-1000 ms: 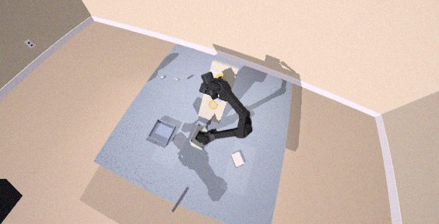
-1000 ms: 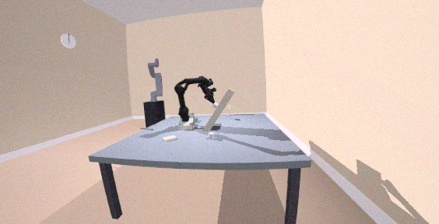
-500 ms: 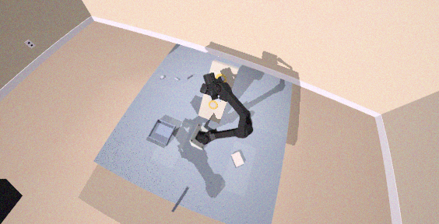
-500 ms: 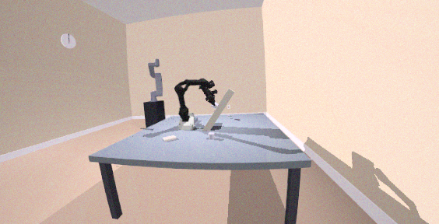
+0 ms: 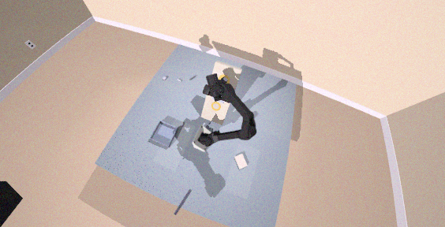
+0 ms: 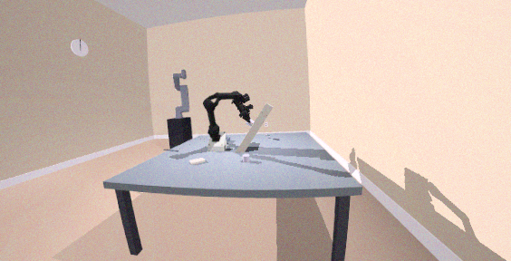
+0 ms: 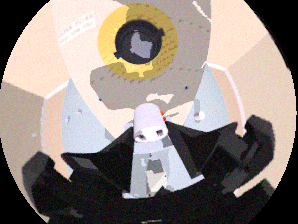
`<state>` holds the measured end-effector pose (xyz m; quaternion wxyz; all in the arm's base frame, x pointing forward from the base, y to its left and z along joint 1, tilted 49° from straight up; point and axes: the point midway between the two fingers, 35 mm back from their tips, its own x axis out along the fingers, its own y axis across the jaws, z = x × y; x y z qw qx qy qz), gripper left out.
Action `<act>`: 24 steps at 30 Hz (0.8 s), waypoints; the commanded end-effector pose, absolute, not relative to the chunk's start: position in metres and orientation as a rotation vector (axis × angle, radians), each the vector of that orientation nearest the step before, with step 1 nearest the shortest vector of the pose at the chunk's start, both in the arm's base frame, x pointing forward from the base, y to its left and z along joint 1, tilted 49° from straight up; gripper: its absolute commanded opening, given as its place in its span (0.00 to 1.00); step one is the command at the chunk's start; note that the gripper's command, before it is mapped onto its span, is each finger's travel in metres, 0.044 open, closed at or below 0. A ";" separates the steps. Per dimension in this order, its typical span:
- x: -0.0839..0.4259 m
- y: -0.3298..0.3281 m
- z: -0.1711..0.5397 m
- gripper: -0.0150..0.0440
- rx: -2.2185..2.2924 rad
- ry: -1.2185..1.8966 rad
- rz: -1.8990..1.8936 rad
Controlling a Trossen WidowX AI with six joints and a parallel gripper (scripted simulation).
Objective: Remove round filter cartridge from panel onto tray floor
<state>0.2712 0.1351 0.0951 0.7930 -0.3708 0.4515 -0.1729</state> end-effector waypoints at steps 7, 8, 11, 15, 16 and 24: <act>0.274 0.138 0.098 0.30 -0.796 0.971 -0.373; 0.275 0.140 0.099 0.26 -0.796 0.971 -0.373; 0.281 0.146 0.104 0.25 -0.797 0.971 -0.372; 0.285 0.151 0.108 0.25 -0.797 0.971 -0.372; 0.284 0.152 0.109 0.25 -0.797 0.971 -0.371; 0.266 0.181 0.133 0.25 -0.794 0.963 -0.345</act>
